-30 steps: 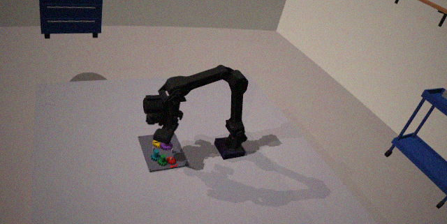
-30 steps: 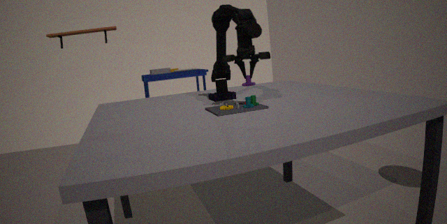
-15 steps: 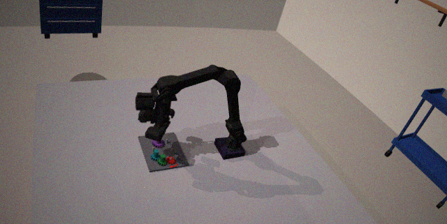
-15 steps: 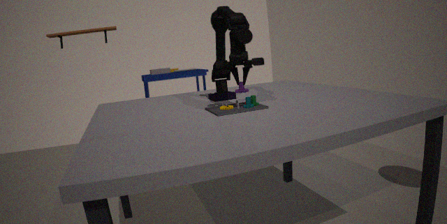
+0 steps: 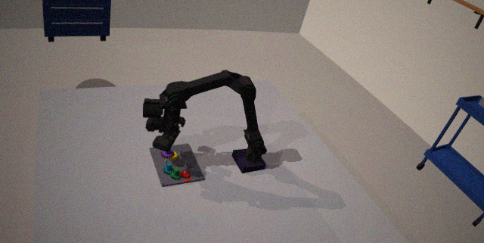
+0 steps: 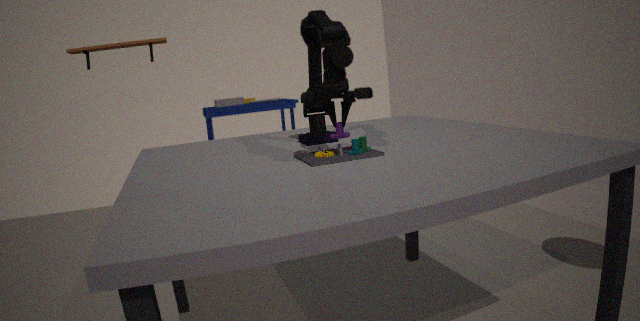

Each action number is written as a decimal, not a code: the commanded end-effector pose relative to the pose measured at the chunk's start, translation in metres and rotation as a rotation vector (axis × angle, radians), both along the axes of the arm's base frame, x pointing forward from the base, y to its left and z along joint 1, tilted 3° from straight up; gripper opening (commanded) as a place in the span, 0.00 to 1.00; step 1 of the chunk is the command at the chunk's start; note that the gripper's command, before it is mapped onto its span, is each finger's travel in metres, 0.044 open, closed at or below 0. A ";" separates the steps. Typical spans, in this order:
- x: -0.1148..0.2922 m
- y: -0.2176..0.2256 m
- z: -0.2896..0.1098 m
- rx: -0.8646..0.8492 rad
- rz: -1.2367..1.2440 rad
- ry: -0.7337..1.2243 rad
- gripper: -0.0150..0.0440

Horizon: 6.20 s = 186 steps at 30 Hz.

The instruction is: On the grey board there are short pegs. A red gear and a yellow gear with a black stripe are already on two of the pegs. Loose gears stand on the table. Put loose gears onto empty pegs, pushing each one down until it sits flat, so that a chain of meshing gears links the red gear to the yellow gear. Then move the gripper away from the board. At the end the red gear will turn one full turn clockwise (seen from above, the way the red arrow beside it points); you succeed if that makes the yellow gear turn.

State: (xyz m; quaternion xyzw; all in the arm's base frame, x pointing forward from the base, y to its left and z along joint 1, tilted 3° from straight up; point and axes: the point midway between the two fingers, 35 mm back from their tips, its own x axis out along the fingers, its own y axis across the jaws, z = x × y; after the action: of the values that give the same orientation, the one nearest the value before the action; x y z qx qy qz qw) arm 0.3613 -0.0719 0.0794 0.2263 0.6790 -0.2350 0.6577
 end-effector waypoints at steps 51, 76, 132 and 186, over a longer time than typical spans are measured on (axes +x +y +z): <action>-0.001 -0.002 -0.013 -0.032 -0.869 -0.004 0.25; -0.002 -0.002 -0.043 -0.042 -1.201 -0.005 0.25; 0.001 -0.001 0.002 -0.036 -1.016 -0.005 0.58; -0.002 0.003 0.044 -0.035 -1.016 -0.005 1.00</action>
State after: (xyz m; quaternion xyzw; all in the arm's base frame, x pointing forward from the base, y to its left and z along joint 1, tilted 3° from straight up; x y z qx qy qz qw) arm 0.3595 -0.0716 0.1233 0.5173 0.4774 -0.5359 0.4662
